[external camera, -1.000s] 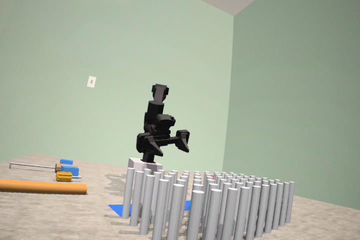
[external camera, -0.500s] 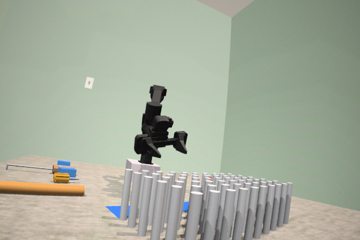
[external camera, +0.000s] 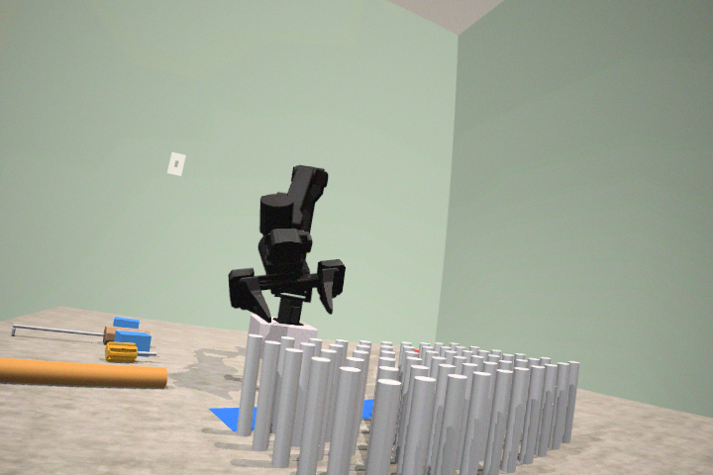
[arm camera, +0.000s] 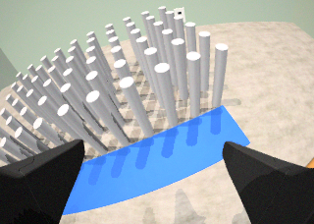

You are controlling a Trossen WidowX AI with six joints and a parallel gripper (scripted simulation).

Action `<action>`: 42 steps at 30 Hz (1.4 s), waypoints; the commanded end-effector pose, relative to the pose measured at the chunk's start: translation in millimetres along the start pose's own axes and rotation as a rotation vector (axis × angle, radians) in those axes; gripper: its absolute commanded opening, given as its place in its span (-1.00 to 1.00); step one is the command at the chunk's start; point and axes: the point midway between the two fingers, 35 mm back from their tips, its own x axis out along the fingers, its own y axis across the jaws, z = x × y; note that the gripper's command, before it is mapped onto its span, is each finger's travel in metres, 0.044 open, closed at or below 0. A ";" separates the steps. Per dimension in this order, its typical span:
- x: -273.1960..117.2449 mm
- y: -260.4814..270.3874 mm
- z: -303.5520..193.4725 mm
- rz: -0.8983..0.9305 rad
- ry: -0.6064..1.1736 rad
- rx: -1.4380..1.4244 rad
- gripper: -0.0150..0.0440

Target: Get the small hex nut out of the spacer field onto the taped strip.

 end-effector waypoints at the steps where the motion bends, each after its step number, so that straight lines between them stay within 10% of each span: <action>1: -4.5 -67.4 9.2 -0.136 0.069 0.097 1.00; 27: -259.5 -345.7 -102.4 -0.590 0.537 1.014 1.00; 42: -261.0 -349.2 -101.8 -0.591 0.539 1.025 1.00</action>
